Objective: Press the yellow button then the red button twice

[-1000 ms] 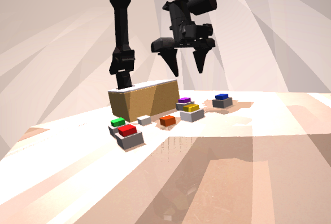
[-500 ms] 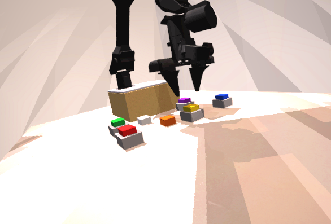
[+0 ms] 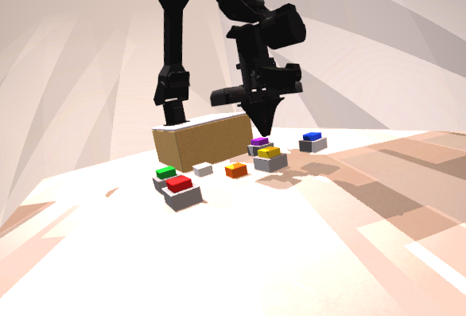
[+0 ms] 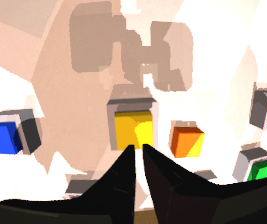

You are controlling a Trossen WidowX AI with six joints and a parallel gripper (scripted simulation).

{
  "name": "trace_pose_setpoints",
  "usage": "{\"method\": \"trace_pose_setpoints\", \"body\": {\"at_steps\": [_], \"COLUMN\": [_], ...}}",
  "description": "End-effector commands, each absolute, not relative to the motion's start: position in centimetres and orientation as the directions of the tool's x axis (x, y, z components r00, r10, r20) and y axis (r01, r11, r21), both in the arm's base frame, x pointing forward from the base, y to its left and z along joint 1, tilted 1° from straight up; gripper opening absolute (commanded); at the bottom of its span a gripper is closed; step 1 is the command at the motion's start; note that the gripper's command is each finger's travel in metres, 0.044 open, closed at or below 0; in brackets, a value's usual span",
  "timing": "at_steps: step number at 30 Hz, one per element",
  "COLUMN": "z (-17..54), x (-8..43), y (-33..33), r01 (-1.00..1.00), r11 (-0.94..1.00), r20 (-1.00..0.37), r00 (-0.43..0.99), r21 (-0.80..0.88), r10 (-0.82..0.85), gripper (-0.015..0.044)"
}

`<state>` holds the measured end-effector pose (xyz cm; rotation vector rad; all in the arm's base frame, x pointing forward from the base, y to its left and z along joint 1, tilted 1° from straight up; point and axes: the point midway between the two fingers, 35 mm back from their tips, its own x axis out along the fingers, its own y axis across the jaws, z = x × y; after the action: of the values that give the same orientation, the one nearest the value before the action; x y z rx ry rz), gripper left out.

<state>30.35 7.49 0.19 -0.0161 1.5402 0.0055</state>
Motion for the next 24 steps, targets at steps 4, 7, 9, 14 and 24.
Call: {"method": "trace_pose_setpoints", "body": {"at_steps": [4,7,9,14,24], "z": [-0.1,-0.6,-0.9,-1.7,-3.3], "x": [30.4,30.4,30.5,30.5,30.5], "y": [7.6,7.6,7.6,7.6,7.5], "r01": [-0.02,-0.02,-0.02,-0.02,-0.02], "r11": [1.0,1.0,1.0,1.0,1.0], "r20": [-0.999,-0.999,-0.999,-0.999,-0.999], "r00": [0.032,0.032,0.032,0.032,0.032], "r21": [-0.003,-0.003,-0.003,-0.003,-0.003], "r10": [-0.002,-0.002,-0.002,-0.002,-0.002], "gripper": [0.002,0.002,0.002,0.002,0.002]}}
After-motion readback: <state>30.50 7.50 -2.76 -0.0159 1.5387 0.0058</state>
